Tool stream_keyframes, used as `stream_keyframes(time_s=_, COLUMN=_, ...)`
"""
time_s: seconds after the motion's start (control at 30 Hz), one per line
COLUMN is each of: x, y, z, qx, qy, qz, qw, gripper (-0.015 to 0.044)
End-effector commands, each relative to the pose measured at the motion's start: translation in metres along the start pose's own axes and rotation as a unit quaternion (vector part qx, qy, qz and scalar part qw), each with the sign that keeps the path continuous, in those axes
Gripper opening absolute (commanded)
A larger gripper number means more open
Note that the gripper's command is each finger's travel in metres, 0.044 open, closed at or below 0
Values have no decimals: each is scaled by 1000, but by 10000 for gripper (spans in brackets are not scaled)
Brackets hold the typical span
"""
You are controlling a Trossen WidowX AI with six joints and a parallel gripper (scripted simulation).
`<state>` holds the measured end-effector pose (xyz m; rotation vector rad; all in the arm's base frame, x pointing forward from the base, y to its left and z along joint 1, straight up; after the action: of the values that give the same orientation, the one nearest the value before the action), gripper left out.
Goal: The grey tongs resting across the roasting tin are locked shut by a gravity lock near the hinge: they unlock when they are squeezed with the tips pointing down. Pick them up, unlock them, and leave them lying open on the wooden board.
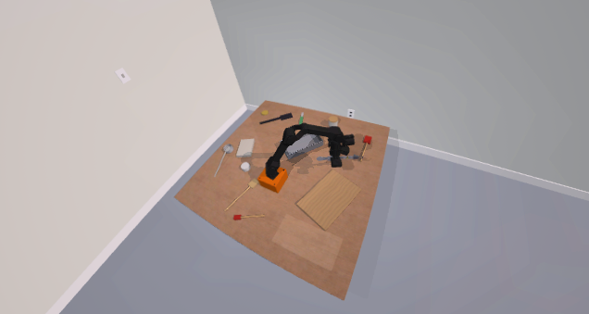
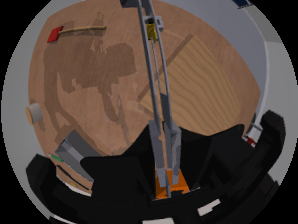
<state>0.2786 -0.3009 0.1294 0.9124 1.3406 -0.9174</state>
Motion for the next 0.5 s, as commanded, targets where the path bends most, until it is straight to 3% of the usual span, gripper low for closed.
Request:
stream_keyframes(time_s=0.0, x=-2, y=-21, z=9, qx=-42, qy=-3, qz=0, qw=999, gripper=-150)
stream_keyframes(time_s=0.47, x=-3, y=-98, z=26, qx=-184, qy=-3, qz=-5, qw=983, gripper=-150)
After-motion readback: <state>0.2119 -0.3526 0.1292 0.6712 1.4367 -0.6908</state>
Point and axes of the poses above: the point midway between the two fingers, 35 mm back from their tips, its own x axis out along the fingers, its own y axis across the jaws, z = x × y, the point moved 5 cm from there along -x, back along the fingers, and after that the axes turned 14 degrees about x, right-handed, at the moved point
